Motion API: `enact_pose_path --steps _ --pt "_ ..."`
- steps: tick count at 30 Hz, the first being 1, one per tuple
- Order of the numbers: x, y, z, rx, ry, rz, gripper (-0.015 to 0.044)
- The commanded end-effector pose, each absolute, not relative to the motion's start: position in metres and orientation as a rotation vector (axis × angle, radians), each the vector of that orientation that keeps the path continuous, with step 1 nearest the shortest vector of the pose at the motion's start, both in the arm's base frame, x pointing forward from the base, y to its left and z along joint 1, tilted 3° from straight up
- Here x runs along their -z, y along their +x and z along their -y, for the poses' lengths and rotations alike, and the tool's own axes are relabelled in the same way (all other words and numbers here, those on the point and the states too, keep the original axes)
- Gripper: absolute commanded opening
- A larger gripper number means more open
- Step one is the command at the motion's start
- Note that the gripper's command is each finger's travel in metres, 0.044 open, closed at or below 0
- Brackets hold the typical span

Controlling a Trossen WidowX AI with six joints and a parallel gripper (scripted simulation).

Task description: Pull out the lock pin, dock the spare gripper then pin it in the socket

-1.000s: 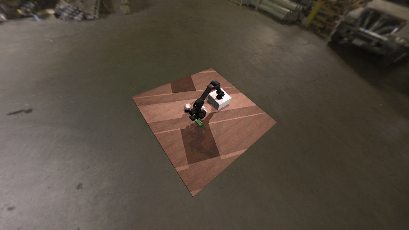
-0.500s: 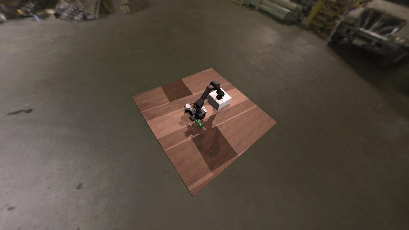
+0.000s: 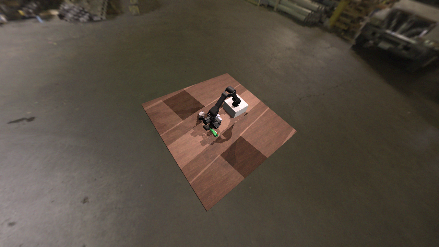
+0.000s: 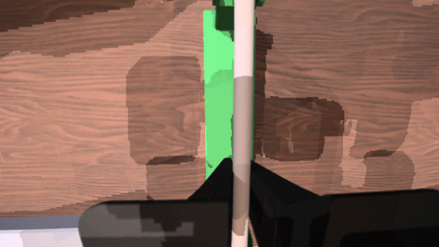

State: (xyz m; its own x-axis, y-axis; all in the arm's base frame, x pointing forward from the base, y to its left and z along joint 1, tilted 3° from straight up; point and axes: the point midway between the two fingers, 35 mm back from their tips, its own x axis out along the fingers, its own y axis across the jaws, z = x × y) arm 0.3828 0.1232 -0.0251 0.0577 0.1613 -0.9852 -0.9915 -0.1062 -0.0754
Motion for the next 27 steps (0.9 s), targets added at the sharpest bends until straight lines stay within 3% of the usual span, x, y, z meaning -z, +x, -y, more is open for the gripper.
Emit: enact_pose_path --steps 1,12,27 --pt "0.029 0.382 -0.123 -1.315 -1.2 -0.993 0.0" --pt "0.025 0.383 -0.123 -1.311 -1.202 -0.988 0.0" --pt "0.015 0.382 -0.123 -1.312 -1.201 -0.988 0.0394"
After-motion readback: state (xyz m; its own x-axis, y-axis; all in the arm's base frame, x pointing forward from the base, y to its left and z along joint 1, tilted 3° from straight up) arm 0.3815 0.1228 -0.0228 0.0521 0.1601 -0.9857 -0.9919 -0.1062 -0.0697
